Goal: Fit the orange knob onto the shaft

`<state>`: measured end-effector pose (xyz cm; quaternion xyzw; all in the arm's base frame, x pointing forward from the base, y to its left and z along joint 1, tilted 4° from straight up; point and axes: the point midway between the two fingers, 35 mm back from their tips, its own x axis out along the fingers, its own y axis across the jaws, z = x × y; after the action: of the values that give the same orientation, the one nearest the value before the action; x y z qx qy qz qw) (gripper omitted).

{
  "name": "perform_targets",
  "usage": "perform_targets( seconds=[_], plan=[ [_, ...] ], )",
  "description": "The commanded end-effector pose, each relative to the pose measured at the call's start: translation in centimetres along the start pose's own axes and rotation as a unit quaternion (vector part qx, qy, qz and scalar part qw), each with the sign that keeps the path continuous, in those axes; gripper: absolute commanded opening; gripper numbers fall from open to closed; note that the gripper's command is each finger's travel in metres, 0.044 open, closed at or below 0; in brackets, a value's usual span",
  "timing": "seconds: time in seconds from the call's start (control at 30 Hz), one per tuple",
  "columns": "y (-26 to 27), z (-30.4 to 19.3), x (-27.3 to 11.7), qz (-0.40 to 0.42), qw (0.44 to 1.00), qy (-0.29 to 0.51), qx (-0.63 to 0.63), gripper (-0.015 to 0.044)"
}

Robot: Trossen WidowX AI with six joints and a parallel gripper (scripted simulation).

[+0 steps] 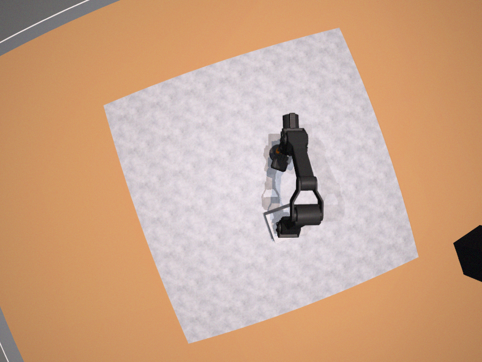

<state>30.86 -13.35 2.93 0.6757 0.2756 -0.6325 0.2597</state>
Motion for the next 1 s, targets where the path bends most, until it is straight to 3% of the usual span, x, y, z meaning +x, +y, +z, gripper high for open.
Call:
perform_targets(
  seconds=[0.0, 0.43, 0.67, 0.97],
  plan=[
    [0.01, -0.01, 0.12, 0.001, 1.000, 0.001, 0.004, 0.0000],
    [0.01, -0.01, -0.25, 0.001, 1.000, 0.001, 0.004, 0.0000],
    [0.07, -0.05, -0.29, 0.000, 0.995, 0.001, 0.103, 0.0000],
    [-0.01, -0.02, 0.04, 0.000, 0.994, 0.001, 0.108, 0.0000]
  ],
)
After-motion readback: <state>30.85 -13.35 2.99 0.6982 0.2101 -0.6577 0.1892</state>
